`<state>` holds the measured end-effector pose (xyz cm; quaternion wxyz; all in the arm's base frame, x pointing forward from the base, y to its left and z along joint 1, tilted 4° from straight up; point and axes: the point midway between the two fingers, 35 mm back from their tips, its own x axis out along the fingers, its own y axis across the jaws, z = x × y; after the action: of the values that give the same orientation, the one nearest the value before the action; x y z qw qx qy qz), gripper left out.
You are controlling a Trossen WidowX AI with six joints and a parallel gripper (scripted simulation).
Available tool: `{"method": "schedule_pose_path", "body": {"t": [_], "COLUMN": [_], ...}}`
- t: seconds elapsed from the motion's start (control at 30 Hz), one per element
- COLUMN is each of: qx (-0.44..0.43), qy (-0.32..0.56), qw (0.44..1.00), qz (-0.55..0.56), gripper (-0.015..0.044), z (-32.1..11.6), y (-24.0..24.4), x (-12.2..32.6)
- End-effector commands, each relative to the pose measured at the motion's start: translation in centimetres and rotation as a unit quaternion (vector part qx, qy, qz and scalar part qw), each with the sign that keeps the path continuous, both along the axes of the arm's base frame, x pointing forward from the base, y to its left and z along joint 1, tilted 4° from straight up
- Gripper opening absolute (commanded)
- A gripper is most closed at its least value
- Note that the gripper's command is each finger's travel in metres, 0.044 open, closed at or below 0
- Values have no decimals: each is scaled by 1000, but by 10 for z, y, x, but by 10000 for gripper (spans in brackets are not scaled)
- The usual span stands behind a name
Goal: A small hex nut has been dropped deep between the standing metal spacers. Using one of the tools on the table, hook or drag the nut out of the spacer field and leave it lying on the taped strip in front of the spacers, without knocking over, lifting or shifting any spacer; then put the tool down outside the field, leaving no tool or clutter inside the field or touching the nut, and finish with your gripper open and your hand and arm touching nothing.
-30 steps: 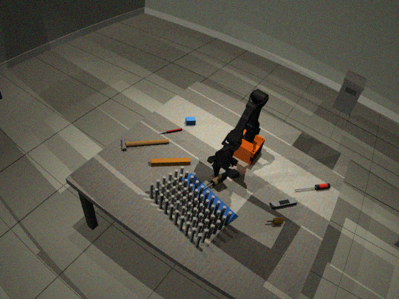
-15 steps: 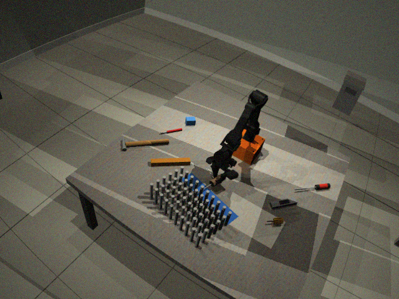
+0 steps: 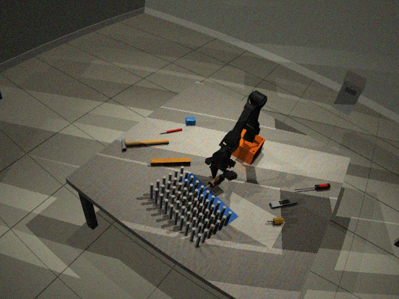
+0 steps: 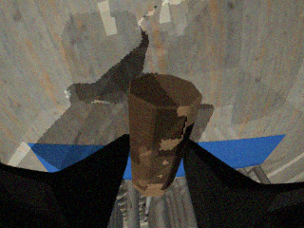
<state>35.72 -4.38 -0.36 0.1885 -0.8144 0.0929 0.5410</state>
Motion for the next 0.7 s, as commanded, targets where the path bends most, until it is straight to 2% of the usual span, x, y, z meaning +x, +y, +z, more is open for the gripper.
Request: {"method": "schedule_pose_path", "body": {"t": [0.0, 0.67], "qx": [2, 2], "qy": [2, 2], "qw": [1000, 1000], "qz": [3, 3], "gripper": [0, 0], "z": [-2, -1], "y": [0, -4], "x": [3, 13]}}
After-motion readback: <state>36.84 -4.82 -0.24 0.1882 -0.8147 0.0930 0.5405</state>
